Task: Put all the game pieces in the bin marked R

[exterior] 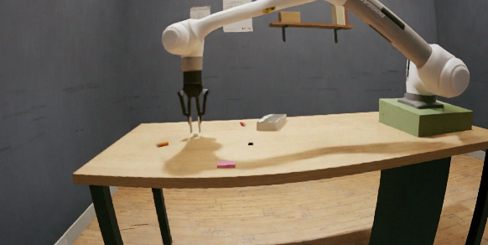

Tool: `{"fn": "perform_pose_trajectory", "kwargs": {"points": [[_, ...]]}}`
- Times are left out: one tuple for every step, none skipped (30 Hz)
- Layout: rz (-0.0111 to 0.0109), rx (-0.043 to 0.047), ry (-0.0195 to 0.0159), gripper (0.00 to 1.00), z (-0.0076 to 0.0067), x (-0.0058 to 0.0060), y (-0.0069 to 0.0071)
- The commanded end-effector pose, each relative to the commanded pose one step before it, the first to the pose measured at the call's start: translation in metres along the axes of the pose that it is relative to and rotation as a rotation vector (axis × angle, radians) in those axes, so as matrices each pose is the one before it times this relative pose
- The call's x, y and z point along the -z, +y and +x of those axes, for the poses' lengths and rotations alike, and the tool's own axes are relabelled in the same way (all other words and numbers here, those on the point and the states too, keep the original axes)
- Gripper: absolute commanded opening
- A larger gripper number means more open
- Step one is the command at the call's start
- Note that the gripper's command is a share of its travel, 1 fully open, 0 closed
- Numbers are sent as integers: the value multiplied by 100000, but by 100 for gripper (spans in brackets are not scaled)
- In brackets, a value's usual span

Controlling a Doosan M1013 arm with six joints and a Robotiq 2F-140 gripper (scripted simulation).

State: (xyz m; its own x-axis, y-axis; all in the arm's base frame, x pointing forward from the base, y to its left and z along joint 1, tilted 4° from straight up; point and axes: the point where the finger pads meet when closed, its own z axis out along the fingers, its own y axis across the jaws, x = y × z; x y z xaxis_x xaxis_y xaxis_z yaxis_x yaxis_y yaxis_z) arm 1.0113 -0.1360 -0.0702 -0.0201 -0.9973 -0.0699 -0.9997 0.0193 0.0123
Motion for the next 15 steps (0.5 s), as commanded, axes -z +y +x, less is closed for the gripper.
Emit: {"fn": "perform_pose_trajectory", "kwargs": {"points": [[242,-7,-13,27,-3,-224,-86],[0,0,0,27,0,-134,-3],[0,0,0,27,0,-133,-1],[0,0,0,27,0,-133,2],[0,0,0,27,0,-133,2],[0,0,0,27,0,-133,1],[0,0,0,27,0,-133,1],[0,0,0,27,0,-133,1],[0,0,0,27,0,-133,1],[0,0,0,27,0,0,0],[0,0,0,27,0,0,0],[1,0,0,27,0,-134,0],[0,0,0,27,0,0,1],[0,0,0,27,0,0,1],[0,0,0,27,0,0,0]]}}
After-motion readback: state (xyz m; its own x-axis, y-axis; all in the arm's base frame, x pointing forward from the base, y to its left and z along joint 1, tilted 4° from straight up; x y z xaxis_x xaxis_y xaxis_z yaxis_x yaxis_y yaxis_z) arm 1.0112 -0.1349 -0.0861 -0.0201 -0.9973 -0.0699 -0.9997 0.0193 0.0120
